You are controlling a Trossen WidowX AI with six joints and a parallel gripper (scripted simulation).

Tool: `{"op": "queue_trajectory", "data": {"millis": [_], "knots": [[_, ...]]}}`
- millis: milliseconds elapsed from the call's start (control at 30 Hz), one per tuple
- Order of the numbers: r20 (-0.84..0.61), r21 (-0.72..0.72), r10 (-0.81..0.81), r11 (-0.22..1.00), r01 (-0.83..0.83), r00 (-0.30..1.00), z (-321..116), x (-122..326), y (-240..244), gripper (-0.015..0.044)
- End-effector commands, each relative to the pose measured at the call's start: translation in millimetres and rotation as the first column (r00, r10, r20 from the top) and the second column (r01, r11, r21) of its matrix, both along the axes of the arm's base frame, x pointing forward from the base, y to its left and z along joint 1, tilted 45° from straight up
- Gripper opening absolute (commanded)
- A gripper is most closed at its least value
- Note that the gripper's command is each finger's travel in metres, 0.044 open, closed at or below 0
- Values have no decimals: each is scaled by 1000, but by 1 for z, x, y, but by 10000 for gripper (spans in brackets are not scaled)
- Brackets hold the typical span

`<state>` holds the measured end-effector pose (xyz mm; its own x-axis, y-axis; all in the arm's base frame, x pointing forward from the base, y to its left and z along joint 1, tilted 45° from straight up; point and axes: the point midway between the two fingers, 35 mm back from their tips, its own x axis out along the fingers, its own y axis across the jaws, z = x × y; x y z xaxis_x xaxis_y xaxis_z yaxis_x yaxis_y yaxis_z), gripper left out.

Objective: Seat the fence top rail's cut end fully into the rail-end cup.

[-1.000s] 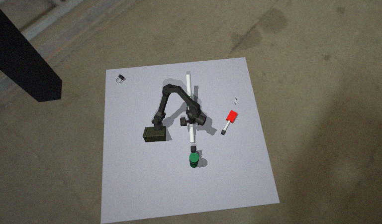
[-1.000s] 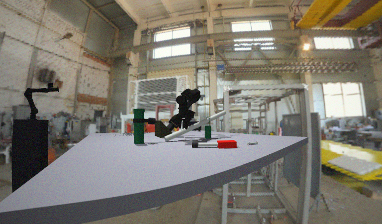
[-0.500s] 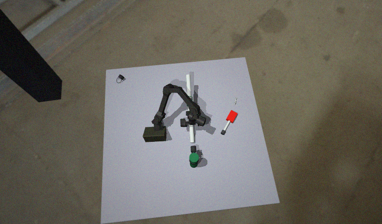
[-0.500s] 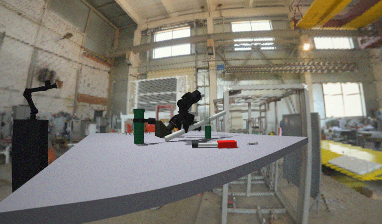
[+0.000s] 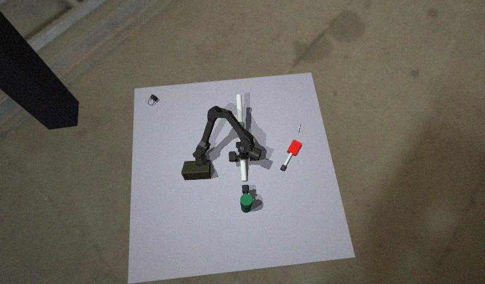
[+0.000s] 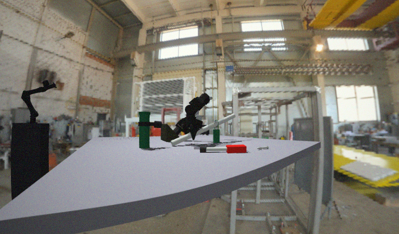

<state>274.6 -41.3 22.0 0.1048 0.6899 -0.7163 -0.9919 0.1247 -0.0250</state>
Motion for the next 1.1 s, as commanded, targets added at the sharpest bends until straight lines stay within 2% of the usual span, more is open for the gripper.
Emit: {"op": "queue_trajectory", "data": {"millis": [0,133,533,700,867,1067], "knots": [[-2,6,-1,1000,1,1000,-1,0,2,309],[-2,6,-1,1000,1,1000,-1,0,2,204],[-2,6,-1,1000,1,1000,-1,0,2,124],[-2,6,-1,1000,1,1000,2,-1,-2,0],[-7,-39,-2,999,2,1000,4,-2,-13,0],[-31,-207,-14,978,7,999,14,-9,-54,0]]}}
